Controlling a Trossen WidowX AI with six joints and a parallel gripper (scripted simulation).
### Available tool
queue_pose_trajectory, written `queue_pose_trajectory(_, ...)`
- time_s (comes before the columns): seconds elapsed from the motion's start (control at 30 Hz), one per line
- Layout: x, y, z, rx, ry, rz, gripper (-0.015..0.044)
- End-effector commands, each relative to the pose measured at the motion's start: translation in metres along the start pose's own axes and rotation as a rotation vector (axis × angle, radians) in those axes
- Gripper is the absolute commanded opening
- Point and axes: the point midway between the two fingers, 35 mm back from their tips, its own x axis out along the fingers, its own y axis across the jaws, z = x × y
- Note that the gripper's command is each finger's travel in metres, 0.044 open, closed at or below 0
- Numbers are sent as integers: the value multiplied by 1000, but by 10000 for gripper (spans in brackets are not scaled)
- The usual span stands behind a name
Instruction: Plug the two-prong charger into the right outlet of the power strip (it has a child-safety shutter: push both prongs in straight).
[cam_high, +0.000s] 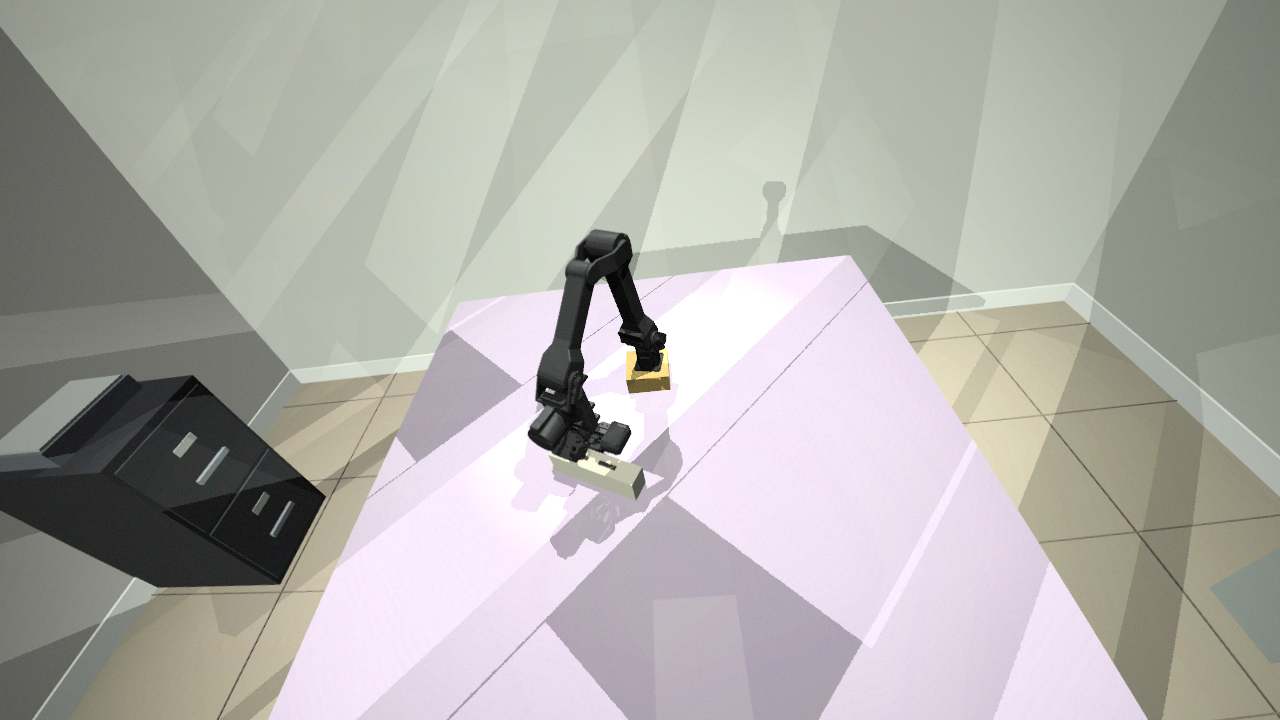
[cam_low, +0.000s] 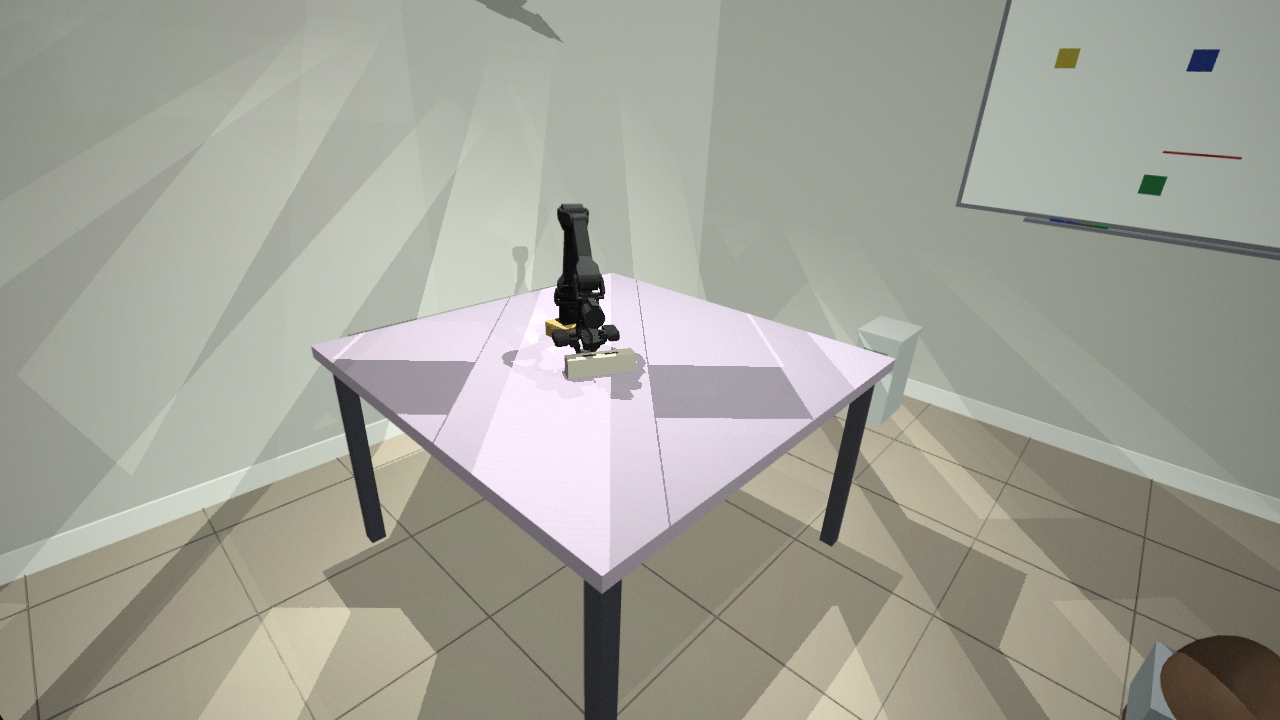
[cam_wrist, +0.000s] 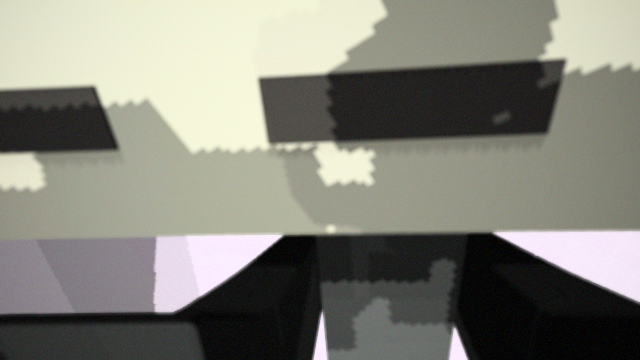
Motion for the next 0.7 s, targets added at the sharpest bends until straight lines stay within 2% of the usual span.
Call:
queue_pose_trajectory(0.0,0,-1,7,-1,-31,-4,0)
queue_pose_trajectory(0.67,0,0,0,0,-4,0,0)
